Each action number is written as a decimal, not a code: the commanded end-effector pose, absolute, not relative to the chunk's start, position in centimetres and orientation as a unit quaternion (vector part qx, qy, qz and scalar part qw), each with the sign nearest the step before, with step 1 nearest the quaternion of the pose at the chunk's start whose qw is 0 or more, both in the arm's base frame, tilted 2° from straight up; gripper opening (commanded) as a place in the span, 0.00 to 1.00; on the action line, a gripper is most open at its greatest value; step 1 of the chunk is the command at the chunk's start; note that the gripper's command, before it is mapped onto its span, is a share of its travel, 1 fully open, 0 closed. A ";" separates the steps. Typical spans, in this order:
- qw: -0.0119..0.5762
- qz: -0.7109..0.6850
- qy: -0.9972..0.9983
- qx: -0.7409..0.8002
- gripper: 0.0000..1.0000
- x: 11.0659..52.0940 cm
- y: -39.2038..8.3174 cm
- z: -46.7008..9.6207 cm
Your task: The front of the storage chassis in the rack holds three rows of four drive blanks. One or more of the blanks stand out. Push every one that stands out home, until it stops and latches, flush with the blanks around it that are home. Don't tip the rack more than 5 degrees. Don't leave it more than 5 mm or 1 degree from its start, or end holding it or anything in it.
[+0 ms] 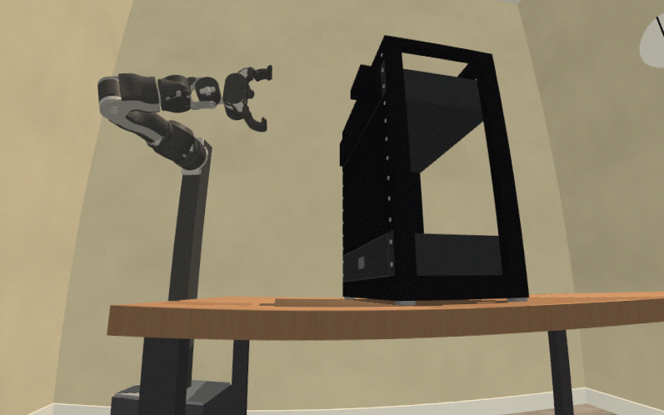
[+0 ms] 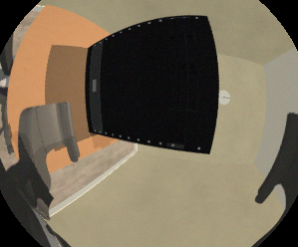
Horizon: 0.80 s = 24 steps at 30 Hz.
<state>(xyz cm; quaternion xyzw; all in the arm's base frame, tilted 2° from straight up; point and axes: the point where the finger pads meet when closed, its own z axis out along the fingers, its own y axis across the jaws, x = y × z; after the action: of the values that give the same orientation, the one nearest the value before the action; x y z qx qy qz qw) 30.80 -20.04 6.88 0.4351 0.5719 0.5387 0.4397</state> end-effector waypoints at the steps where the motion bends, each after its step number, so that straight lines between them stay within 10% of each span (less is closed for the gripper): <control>1: 0.443 0.541 0.568 0.434 1.00 30.8 -20.1 7.1; 24: 0.444 0.541 0.568 0.434 1.00 31.2 -20.2 7.2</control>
<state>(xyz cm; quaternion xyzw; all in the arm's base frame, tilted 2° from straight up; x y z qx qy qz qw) 31.19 -20.05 6.98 0.4348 0.5690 0.5424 0.4392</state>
